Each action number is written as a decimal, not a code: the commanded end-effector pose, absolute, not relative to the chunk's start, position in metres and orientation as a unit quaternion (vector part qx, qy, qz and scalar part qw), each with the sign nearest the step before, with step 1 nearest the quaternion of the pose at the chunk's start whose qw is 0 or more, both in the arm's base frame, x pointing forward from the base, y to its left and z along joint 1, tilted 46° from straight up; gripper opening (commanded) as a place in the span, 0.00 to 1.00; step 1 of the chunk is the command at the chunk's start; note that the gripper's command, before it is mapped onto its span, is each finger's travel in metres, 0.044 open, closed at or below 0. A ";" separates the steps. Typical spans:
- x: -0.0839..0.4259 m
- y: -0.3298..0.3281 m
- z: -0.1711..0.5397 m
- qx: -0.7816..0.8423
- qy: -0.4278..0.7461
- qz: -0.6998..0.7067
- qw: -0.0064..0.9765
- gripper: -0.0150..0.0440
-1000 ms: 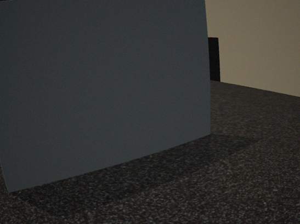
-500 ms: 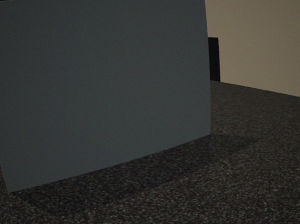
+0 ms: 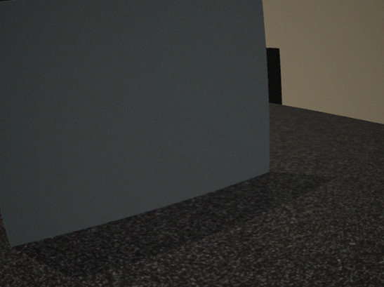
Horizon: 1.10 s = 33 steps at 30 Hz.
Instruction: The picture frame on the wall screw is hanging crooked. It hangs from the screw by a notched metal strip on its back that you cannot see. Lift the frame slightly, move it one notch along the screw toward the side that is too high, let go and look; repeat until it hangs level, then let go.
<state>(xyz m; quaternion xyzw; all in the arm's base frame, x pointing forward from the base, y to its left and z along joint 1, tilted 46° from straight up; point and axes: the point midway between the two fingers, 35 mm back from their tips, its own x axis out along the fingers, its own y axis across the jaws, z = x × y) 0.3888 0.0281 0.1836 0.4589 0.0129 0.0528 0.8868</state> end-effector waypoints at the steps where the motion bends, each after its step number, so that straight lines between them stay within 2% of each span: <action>1: 0.389 0.028 0.184 0.451 0.012 0.053 0.891 0.25; 33: 0.389 0.028 0.183 0.372 0.007 0.054 0.927 0.25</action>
